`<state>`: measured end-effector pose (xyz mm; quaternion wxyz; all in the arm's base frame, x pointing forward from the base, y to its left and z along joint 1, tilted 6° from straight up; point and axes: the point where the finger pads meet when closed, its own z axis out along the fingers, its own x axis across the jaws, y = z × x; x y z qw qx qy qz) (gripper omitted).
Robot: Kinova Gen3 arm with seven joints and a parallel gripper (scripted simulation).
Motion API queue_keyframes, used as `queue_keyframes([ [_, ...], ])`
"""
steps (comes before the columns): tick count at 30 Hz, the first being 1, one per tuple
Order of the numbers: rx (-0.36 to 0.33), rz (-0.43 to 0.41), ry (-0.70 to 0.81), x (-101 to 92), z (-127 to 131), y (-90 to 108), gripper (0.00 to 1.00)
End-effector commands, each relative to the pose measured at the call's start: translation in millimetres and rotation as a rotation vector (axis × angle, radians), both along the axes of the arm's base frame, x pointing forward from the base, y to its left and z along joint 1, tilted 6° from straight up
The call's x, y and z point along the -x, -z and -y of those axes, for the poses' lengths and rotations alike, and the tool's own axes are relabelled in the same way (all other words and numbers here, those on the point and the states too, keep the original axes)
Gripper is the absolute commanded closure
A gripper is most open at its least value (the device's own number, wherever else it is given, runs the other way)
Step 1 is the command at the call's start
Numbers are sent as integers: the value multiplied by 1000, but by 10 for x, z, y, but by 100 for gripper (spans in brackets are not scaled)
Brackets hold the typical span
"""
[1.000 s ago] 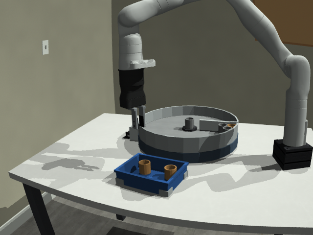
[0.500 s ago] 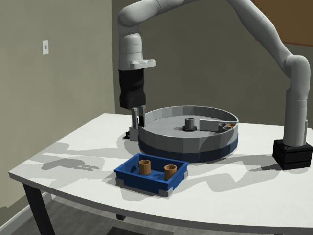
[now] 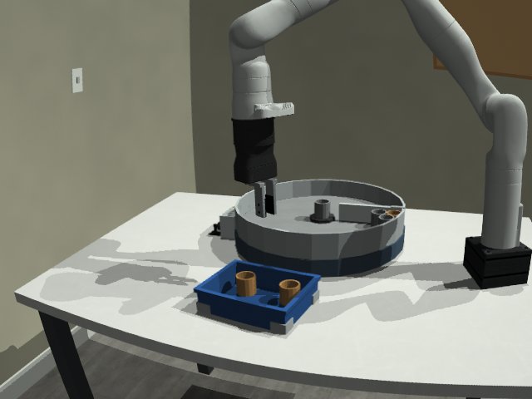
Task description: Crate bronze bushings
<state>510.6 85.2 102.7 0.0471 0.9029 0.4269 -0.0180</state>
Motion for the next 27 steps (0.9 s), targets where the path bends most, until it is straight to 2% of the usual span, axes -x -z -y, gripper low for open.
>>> queue_keyframes([
  [1,-2,8,1,-12,5,-45,55],
  [5,-2,8,1,-12,5,-45,55],
  [10,-2,7,1,460,371,-24,55],
  [22,-2,7,1,460,371,-24,55],
  [27,-1,6,1,933,738,-4,55],
])
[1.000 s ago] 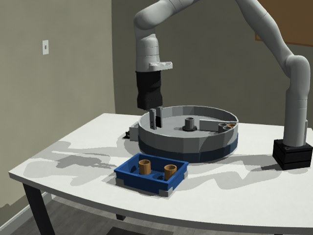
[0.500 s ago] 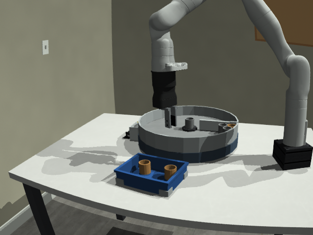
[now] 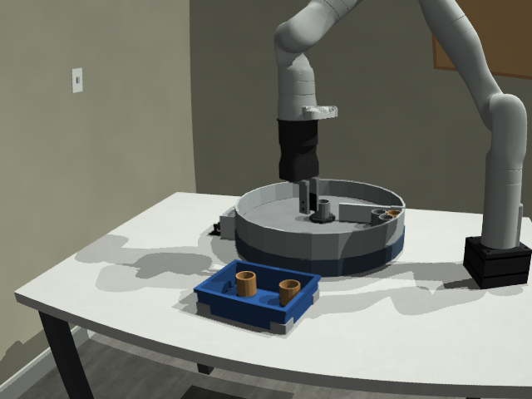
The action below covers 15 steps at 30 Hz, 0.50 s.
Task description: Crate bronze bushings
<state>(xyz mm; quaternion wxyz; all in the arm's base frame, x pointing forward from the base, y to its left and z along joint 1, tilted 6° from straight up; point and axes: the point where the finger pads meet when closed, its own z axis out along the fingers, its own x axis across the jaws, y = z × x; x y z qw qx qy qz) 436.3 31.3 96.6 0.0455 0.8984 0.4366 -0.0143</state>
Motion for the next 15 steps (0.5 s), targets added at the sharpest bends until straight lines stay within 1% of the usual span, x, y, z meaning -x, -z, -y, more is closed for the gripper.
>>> queue_keyframes([
  [1,5,2,23,190,199,-65,55],
  [12,5,2,23,190,199,-65,55],
  [15,5,1,22,474,419,-53,55],
])
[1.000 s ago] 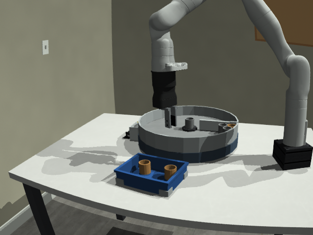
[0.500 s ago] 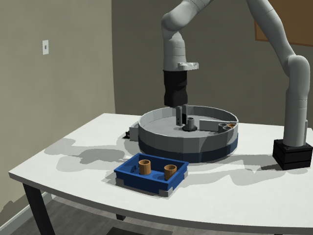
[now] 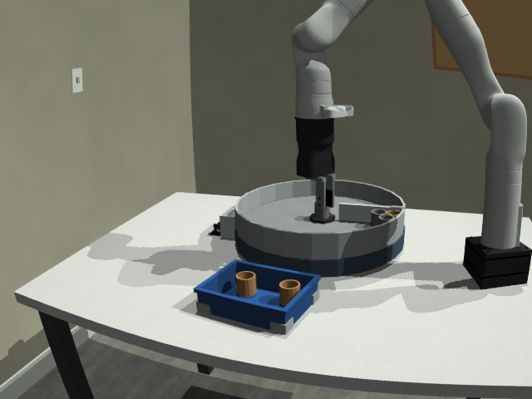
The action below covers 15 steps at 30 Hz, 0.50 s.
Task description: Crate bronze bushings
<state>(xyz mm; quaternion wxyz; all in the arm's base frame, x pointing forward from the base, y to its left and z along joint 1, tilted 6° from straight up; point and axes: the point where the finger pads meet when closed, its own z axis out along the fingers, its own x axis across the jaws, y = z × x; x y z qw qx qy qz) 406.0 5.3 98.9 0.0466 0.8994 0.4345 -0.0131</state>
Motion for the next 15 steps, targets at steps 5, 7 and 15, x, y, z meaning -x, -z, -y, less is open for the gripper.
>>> queue_keyframes([
  [5,4,-2,18,360,306,-24,55],
  [7,4,-2,18,360,306,-24,55],
  [15,4,-3,18,455,379,-18,55],
])
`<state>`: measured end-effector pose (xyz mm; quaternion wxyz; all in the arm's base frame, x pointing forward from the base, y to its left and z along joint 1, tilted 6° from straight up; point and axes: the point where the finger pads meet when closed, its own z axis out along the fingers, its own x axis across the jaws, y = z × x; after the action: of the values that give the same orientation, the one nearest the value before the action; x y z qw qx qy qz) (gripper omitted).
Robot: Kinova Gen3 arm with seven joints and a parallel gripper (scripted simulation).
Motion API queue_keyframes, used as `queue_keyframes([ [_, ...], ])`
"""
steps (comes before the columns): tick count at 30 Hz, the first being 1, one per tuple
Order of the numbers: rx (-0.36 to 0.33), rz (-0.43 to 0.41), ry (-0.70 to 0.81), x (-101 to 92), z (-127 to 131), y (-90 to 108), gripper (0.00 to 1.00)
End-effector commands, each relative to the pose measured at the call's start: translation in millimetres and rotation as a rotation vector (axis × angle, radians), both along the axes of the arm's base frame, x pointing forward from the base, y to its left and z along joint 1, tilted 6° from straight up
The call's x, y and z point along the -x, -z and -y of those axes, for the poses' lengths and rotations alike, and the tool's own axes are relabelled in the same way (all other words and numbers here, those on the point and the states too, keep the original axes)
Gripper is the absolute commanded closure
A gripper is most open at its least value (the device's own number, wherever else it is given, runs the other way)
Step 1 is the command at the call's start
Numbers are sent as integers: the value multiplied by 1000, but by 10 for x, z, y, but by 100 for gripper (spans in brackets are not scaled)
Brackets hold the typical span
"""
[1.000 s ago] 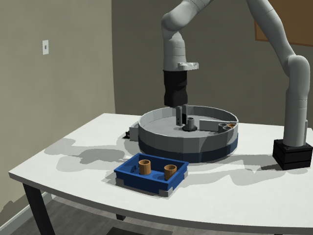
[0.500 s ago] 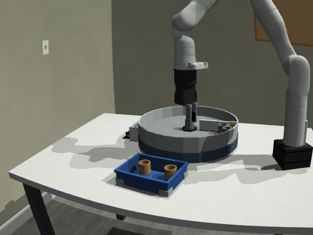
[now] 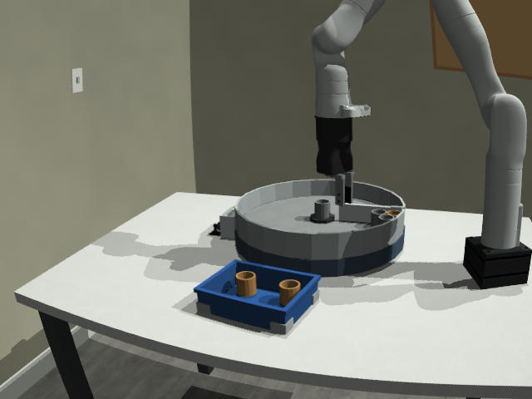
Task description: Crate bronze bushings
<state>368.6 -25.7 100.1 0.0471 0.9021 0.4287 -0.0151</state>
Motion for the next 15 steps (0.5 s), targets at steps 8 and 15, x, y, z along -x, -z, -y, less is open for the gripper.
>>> queue_keyframes([
  [8,1,-1,5,458,362,4,55],
  [15,1,-1,5,458,362,4,55],
])
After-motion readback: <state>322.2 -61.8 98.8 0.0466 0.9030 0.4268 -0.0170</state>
